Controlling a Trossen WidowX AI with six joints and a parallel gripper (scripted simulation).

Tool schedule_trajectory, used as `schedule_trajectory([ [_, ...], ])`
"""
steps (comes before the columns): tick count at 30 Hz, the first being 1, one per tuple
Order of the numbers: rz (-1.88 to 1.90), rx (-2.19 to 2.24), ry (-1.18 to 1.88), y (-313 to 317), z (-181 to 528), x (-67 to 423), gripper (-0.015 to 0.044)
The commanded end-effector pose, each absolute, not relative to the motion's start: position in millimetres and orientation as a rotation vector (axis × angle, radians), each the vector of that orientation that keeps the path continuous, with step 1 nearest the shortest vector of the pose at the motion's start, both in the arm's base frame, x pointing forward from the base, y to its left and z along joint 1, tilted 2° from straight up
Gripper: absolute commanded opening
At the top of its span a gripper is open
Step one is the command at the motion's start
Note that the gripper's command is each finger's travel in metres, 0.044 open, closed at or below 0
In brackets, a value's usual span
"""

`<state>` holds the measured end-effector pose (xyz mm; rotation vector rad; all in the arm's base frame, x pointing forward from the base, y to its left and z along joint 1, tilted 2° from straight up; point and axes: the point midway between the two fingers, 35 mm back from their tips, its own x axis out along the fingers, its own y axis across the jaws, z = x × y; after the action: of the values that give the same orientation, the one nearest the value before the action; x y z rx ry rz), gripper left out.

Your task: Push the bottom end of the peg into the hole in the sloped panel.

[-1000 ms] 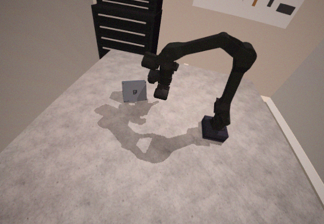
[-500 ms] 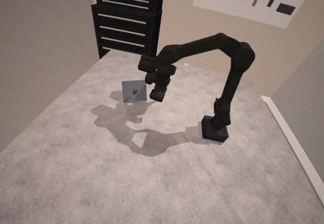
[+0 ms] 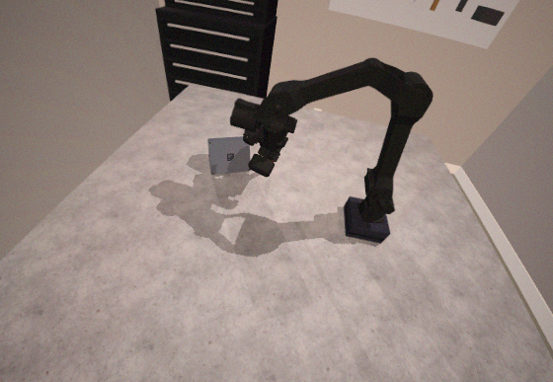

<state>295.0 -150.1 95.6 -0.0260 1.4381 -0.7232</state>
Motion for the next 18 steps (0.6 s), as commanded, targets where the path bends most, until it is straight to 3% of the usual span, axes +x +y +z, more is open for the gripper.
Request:
schedule_trajectory([
  [1, -0.753, -0.021, 1.420, -149.4, 95.2, 297.8, 0.0000],
  [18, -0.877, 0.008, 1.323, -141.2, 94.4, 311.1, 0.0000],
])
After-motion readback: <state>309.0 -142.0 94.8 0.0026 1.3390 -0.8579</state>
